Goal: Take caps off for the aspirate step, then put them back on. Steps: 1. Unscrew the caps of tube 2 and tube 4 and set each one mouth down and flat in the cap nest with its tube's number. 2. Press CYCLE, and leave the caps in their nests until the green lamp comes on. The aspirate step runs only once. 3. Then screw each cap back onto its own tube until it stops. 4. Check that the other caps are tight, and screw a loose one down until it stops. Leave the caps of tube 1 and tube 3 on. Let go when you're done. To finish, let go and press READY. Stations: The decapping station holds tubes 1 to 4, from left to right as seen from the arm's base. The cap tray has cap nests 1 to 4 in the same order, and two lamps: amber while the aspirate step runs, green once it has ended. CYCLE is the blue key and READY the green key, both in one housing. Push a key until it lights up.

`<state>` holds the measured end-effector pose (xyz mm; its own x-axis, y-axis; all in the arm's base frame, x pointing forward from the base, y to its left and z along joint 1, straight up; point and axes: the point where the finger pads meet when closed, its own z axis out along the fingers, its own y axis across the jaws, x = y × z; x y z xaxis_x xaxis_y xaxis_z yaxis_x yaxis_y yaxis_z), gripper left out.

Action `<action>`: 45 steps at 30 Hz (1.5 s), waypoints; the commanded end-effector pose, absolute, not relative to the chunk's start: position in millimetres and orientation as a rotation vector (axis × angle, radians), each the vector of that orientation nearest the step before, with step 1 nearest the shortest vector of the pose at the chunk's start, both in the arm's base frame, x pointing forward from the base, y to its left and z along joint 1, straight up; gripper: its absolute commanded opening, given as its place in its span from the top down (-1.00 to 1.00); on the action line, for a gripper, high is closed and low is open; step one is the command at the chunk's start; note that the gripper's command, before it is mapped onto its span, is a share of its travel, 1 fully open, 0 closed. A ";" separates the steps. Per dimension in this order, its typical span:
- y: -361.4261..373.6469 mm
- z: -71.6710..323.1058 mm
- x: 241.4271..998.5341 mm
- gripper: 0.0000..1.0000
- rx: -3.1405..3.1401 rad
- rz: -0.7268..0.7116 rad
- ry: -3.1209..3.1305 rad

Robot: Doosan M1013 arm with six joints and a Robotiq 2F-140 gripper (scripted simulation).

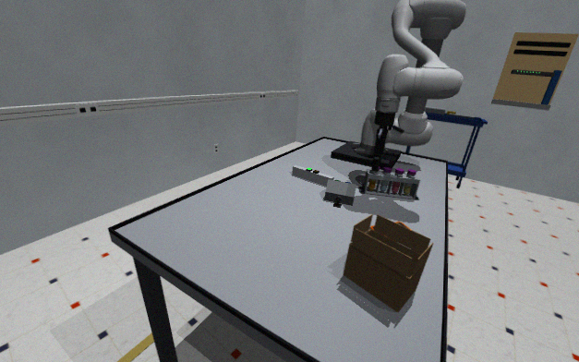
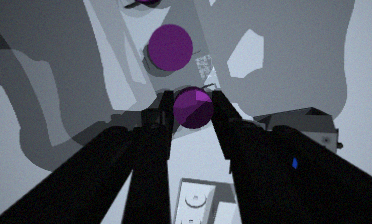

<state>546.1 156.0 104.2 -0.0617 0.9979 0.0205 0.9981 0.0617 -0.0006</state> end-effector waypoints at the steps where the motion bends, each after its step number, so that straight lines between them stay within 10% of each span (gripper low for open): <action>1: 156.3 104.8 546.6 0.41 -2.337 0.001 -2.104; 45: 156.3 104.8 546.5 0.18 -1.218 0.002 -2.898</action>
